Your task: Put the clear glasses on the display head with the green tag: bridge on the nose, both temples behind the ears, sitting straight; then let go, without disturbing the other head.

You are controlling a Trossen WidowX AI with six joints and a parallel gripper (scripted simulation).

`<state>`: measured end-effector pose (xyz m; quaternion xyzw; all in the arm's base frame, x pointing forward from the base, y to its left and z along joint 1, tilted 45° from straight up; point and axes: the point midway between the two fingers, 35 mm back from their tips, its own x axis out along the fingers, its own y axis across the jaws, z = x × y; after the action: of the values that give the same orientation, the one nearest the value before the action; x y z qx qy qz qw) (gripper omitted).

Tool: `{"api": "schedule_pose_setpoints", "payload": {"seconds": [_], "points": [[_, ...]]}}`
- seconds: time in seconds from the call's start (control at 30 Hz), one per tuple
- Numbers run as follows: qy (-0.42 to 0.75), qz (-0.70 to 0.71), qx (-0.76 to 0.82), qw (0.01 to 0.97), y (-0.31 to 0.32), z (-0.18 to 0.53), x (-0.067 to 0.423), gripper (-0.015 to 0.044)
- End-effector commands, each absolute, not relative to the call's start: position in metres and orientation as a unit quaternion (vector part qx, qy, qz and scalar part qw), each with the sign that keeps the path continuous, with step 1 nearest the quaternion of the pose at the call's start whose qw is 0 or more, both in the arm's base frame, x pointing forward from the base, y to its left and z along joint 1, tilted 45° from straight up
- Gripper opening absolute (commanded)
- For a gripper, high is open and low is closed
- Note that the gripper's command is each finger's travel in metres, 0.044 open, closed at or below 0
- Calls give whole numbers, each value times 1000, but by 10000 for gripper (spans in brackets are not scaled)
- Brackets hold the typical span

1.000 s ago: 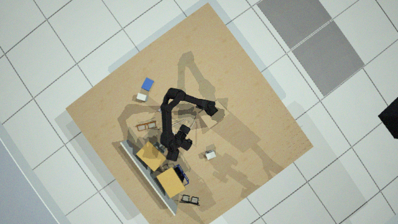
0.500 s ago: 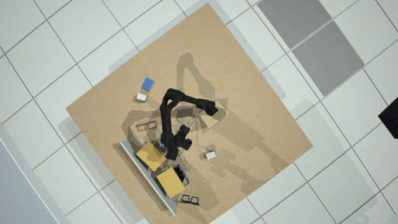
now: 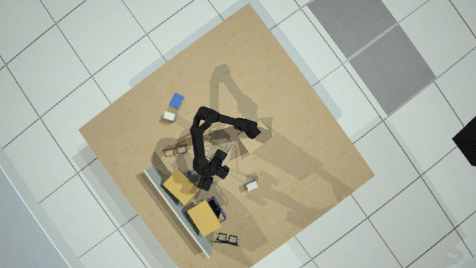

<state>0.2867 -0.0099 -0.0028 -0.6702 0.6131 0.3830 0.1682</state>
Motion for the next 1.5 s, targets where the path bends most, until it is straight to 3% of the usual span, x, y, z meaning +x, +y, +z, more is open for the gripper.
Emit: {"api": "schedule_pose_setpoints", "payload": {"seconds": [0.0, 0.63, 0.7, 1.03, 1.47], "points": [[615, 385, -669, 162, -16, -7, 284, 120], [615, 385, -669, 162, -17, -6, 278, 120], [615, 384, -669, 166, -16, -6, 281, 67], [615, 384, -669, 166, -16, -6, 281, 1], [613, 386, -669, 166, 15, 23, 287, 0]]}}
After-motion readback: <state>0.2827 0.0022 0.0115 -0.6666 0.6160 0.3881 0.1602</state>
